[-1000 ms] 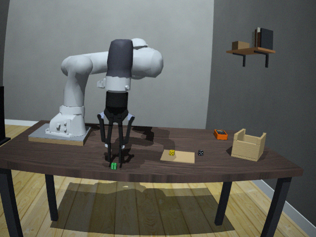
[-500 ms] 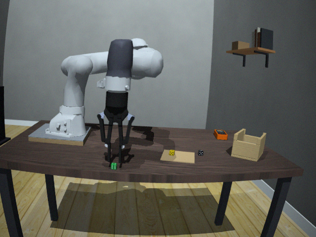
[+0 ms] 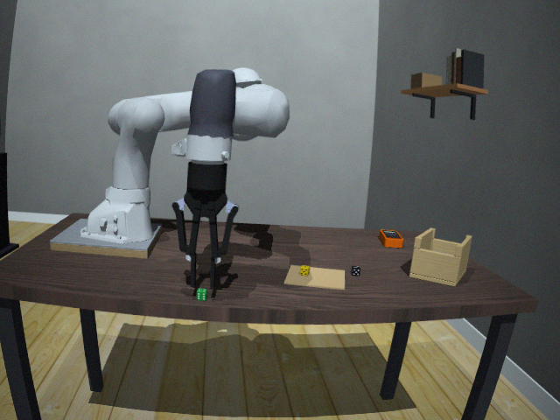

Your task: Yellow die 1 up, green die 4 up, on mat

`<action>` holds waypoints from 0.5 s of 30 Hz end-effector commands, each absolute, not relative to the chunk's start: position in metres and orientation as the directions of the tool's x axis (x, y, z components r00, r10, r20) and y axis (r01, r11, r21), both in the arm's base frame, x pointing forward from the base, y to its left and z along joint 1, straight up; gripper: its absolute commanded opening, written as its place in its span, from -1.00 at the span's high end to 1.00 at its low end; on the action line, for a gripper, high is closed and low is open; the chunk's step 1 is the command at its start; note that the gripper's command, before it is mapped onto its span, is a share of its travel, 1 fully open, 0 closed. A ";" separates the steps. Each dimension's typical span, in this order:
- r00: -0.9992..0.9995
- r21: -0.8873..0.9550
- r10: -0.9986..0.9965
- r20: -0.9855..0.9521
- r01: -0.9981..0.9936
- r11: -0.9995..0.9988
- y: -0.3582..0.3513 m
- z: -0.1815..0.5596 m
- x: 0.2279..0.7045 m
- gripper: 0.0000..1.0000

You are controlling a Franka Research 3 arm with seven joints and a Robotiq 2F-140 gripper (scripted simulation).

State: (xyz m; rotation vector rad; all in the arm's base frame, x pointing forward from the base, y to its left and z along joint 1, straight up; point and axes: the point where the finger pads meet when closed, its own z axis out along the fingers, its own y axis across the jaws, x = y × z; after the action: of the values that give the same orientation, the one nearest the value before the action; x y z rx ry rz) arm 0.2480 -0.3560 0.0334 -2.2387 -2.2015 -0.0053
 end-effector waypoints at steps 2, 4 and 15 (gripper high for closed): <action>0.017 0.000 1.000 0.002 1.000 -0.017 -0.357 0.033 0.246 0.42; 0.017 0.000 1.000 0.002 1.000 -0.017 -0.357 0.033 0.246 0.42; 0.017 0.000 1.000 0.002 1.000 -0.017 -0.358 0.033 0.244 0.42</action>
State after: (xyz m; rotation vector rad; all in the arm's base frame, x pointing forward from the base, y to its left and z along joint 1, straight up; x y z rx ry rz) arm 0.2463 -0.3567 0.0333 -2.2426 -2.1974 -0.0051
